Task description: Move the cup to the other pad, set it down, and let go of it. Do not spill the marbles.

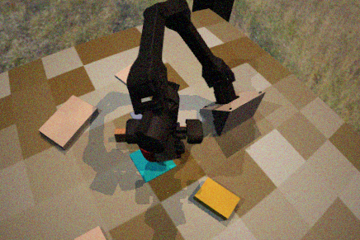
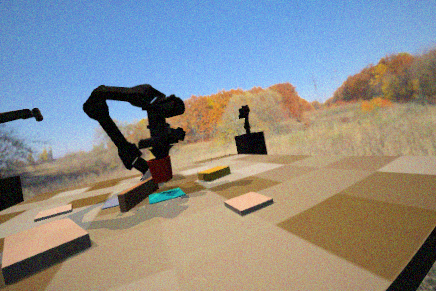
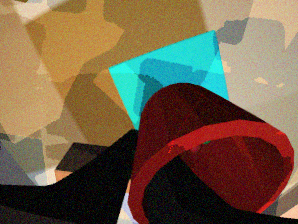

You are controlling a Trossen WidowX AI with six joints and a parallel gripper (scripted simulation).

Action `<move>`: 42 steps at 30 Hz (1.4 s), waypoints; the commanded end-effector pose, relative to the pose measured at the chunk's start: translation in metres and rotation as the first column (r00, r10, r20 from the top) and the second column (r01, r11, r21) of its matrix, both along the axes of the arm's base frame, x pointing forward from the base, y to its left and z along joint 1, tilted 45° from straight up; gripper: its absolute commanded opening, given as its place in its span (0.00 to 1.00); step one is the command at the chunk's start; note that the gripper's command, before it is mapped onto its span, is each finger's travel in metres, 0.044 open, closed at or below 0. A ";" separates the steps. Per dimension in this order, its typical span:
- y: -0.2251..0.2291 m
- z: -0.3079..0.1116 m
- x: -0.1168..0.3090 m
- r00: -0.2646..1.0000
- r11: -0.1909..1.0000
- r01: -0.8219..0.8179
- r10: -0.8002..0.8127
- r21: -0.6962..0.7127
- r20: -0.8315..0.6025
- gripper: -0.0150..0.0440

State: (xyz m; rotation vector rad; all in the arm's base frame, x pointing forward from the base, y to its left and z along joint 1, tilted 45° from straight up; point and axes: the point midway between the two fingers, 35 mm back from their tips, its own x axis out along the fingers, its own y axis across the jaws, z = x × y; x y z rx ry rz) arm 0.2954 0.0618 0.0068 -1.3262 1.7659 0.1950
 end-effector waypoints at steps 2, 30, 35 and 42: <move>-0.005 -0.005 0.000 1.000 1.000 -0.004 0.004 -0.005 -0.004 0.25; -0.028 -0.030 -0.001 1.000 1.000 0.001 -0.001 -0.002 0.000 0.25; -0.028 -0.030 -0.001 1.000 1.000 0.001 -0.001 -0.002 0.000 0.25; -0.028 -0.030 -0.001 1.000 1.000 0.001 -0.001 -0.002 0.000 0.30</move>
